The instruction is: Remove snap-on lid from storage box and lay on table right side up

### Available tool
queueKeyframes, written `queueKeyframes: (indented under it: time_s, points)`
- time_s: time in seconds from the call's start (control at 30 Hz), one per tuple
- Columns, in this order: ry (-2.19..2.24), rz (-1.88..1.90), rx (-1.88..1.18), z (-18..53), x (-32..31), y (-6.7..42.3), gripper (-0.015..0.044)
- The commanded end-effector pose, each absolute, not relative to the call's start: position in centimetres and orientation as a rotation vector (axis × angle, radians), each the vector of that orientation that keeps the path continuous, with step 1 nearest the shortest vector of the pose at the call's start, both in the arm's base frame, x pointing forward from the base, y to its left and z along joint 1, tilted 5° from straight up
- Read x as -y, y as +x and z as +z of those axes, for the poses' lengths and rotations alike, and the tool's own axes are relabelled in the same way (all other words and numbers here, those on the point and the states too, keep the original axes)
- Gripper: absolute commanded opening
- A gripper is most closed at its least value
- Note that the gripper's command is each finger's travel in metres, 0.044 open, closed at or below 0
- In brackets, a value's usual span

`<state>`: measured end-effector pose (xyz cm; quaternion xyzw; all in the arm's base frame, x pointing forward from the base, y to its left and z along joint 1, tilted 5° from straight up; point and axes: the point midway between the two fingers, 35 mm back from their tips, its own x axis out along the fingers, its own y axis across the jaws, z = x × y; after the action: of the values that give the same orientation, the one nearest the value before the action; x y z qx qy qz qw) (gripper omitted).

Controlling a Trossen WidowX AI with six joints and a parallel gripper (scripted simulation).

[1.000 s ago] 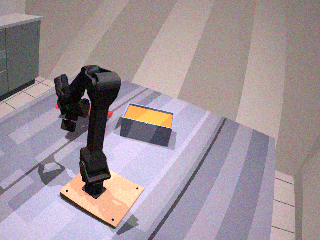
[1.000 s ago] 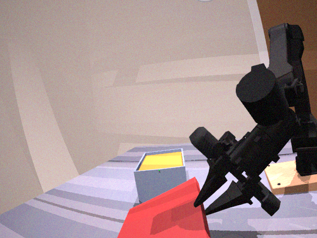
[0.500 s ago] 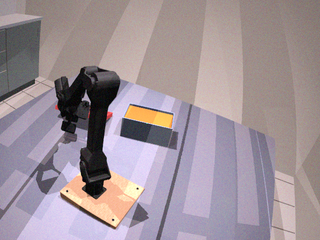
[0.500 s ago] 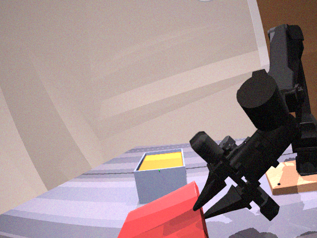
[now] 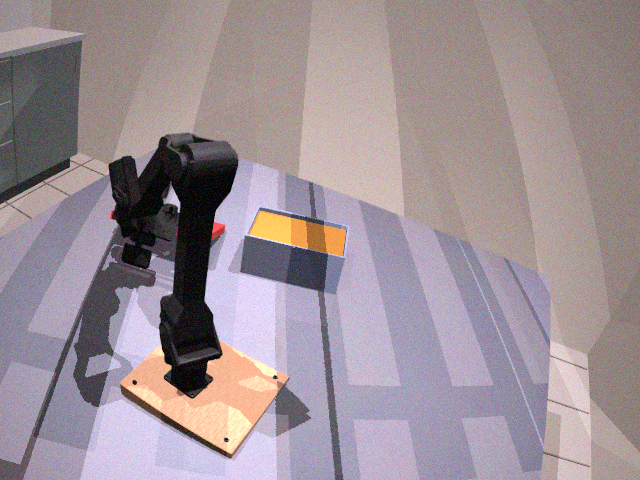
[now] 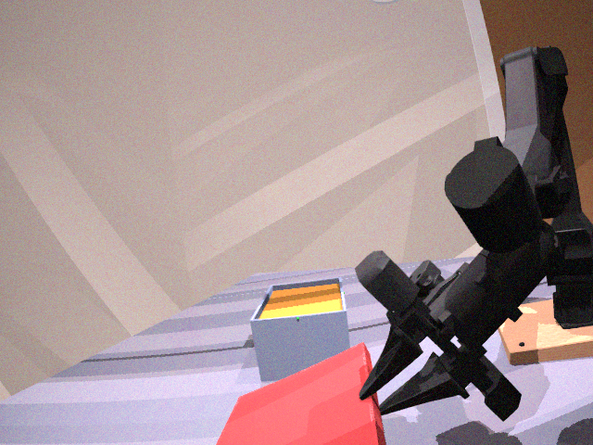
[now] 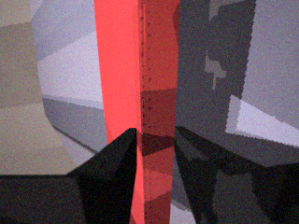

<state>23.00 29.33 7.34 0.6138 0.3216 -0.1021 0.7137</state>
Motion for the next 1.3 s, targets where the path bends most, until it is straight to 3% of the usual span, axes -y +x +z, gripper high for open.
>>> queueKeyframes:
  time_s: [0.0, 0.2, 0.53, 0.6, 0.8, 1.27]
  points:
    - [1.339, -0.240, -0.723, 6.2, -29.1, 23.0, 0.0000]
    - [1.339, -0.240, -0.723, 5.8, -29.0, 23.0, 0.0000]
    - [1.340, -0.239, -0.723, 7.3, -29.5, 23.1, 0.0262]
    - [1.340, -0.239, -0.723, 7.3, -29.5, 23.1, 0.0275]
    - [1.339, -0.240, -0.724, 7.1, -29.1, 22.1, 0.0433]
    - [1.338, -0.242, -0.726, 6.9, -28.1, 19.4, 0.0440]
